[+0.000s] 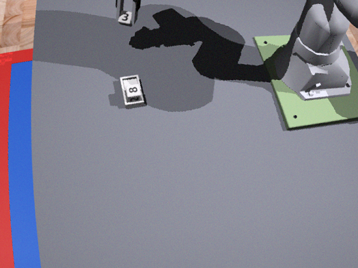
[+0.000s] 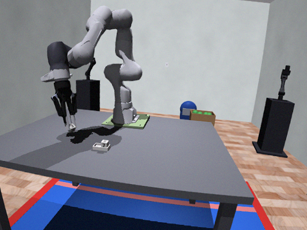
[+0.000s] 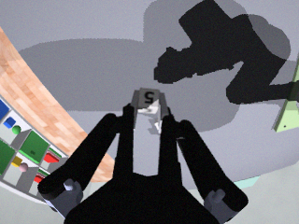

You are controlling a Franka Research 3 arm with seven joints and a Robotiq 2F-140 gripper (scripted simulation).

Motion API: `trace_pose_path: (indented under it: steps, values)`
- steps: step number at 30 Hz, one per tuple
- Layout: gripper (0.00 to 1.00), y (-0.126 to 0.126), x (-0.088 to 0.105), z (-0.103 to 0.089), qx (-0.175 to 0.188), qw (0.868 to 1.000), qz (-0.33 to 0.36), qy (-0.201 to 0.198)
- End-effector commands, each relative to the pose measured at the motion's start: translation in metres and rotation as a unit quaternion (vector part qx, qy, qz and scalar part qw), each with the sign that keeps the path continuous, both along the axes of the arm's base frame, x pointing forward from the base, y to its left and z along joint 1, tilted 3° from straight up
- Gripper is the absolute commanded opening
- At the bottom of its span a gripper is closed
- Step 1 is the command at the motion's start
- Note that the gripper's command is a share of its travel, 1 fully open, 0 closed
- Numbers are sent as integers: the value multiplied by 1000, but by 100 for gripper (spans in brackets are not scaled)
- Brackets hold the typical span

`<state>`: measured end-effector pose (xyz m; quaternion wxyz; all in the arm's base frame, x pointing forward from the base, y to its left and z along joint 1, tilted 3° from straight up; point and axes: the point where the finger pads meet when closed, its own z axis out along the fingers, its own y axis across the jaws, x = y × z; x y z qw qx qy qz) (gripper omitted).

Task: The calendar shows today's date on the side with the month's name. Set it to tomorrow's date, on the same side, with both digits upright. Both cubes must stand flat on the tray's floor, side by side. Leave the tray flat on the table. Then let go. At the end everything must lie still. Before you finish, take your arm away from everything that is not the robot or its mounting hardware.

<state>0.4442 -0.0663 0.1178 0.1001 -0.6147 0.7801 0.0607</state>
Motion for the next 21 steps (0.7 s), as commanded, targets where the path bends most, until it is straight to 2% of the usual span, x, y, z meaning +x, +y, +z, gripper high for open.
trace_pose_path:
  steps: [1, 6, 11, 13, 21]
  values:
    - [16, 2, -3, -2, 19, 998, 57, -7]
    - [16, 1, -6, -4, 90, 994, 59, -15]
    - [16, 1, -4, -3, 108, 992, 60, -22]
    - [16, 0, -2, -2, 128, 989, 61, -31]
    - [16, -3, -2, -3, 133, 989, 61, -33]
